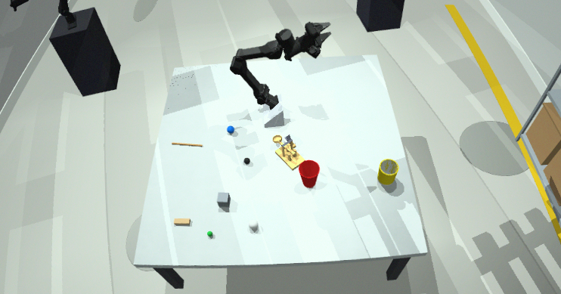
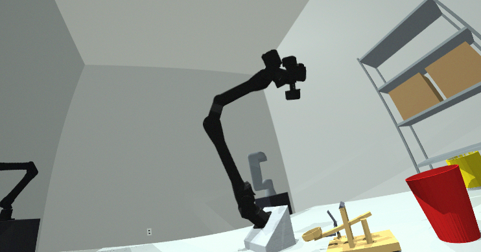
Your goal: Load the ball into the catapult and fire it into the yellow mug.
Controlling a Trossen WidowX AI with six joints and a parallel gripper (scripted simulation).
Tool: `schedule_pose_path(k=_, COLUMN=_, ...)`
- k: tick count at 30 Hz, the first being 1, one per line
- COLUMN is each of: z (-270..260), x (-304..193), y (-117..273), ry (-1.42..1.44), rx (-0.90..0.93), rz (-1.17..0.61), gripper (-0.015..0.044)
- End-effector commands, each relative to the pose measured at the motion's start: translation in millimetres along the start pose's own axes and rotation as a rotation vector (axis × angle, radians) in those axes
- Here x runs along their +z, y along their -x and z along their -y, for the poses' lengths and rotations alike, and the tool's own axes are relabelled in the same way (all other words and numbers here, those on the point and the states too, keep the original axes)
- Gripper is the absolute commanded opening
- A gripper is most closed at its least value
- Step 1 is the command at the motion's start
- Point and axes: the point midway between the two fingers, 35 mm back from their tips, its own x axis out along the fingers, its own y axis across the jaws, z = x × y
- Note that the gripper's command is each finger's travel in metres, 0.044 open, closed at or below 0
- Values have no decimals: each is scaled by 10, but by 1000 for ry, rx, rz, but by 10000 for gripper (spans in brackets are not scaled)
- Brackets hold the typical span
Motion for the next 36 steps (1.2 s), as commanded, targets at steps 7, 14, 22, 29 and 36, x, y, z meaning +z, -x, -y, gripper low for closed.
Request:
schedule_pose_path(k=7, z=278, x=766, y=130, ry=75, rx=-94, rz=241, gripper=440)
schedule_pose_path(k=14, z=502, x=1237, y=306, ry=133, rx=-196, rz=388, gripper=440)
schedule_pose_path(k=22, z=788, x=1720, y=575, ry=201, rx=-349, rz=530, gripper=440)
schedule_pose_path(k=29, z=1063, x=2078, y=861, ry=257, rx=-512, rz=626, gripper=440)
schedule_pose_path(k=36, z=1350, x=2368, y=1186, ry=309, rx=-697, rz=687, gripper=440)
